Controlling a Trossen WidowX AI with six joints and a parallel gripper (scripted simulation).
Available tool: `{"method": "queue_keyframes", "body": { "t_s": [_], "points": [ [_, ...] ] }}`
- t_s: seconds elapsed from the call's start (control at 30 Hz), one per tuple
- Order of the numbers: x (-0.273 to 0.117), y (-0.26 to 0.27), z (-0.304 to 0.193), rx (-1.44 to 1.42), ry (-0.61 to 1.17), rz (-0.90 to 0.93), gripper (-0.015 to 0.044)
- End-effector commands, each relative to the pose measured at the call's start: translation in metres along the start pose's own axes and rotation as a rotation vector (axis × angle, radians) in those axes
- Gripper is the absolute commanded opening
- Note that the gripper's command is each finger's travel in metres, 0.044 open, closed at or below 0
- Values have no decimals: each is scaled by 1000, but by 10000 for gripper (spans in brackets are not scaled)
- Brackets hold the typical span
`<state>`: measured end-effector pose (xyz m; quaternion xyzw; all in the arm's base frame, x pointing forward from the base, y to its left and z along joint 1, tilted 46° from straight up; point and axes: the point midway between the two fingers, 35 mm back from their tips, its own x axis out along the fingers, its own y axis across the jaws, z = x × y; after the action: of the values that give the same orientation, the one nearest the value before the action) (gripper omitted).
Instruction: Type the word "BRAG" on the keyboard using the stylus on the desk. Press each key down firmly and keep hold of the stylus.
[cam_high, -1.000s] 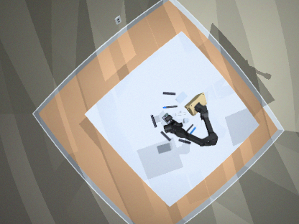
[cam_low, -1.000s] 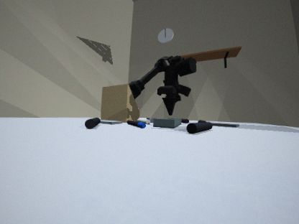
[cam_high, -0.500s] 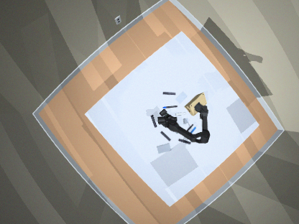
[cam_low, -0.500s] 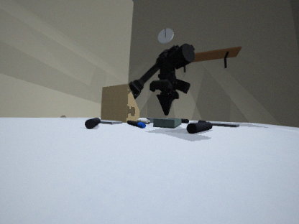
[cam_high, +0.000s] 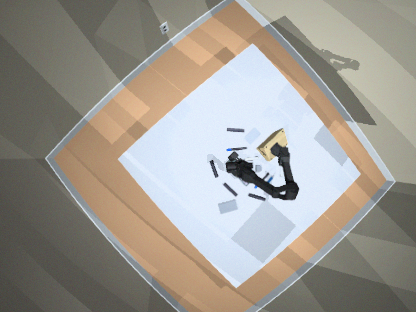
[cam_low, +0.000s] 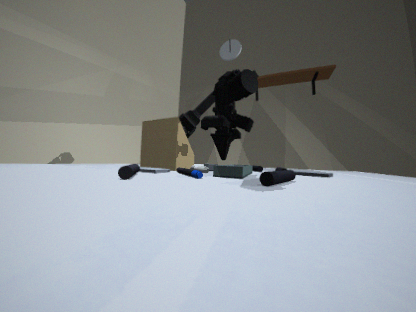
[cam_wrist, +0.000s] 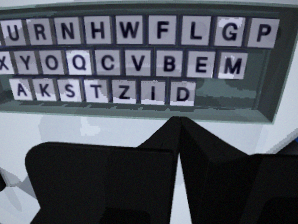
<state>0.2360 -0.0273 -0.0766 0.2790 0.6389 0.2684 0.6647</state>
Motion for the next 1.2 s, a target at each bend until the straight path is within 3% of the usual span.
{"method": "queue_keyframes", "body": {
  "t_s": [0.0,0.2,0.43,0.87,1.07,1.17],
  "points": [
    [0,2,-3,-4,0,-2,0],
    [0,9,-1,-4,0,-4,0],
    [1,82,-2,-3,1,2,0],
    [1,84,-3,-3,1,3,0],
    [-57,83,-2,-2,1,-1,0],
    [-60,83,-3,-2,1,0,0]
  ]
}}
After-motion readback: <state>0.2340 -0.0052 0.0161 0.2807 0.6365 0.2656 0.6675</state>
